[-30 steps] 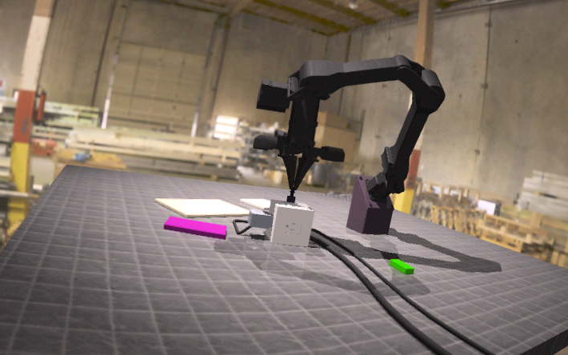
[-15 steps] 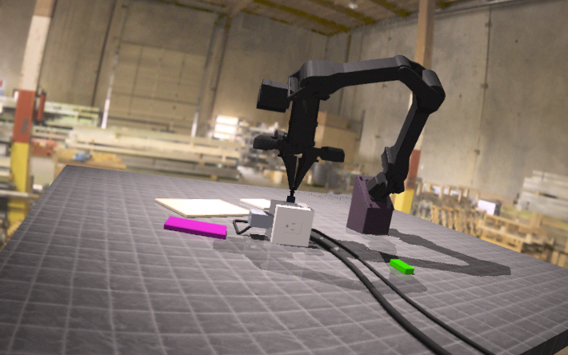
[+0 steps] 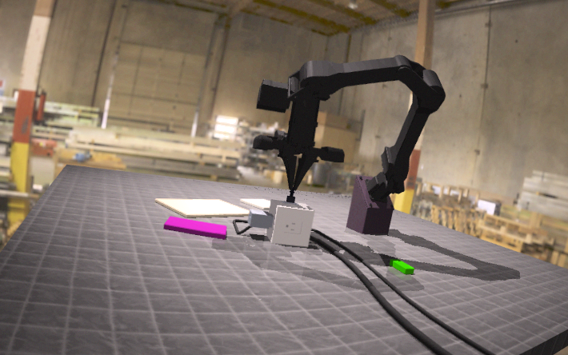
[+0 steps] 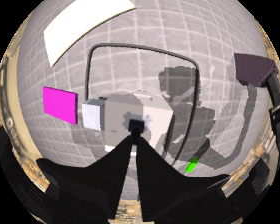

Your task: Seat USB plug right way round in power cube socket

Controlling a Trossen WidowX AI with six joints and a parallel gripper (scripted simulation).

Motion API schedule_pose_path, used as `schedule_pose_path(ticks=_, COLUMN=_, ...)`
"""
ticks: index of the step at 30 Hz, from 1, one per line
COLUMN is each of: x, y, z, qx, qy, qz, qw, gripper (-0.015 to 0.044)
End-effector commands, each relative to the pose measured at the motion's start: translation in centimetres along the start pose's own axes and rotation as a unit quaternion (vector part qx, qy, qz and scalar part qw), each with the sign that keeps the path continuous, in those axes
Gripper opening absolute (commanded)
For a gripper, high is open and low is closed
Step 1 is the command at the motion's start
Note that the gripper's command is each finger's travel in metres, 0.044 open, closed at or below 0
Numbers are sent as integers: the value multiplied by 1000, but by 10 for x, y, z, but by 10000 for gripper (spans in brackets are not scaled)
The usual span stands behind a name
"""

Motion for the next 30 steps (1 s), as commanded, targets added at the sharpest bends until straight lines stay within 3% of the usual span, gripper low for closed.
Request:
schedule_pose_path(ticks=1, x=-1, y=3, z=0, qx=-3, qy=-1, qz=0, qw=1000, gripper=0)
schedule_pose_path(ticks=26, x=-1, y=3, z=0, qx=-3, qy=-1, qz=0, qw=1000, gripper=0)
schedule_pose_path(ticks=30, x=0, y=0, z=0, qx=0, qy=0, qz=0, qw=1000, gripper=95)
Point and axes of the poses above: the point midway between the two fingers, 35 mm back from their tips, its own y axis out along the fingers, its own z axis across the jaws, x = y × z, the point moved 5 cm from there along -y, back along the fingers, and after that the axes turned 11 degrees about y, right-handed, at the moved point
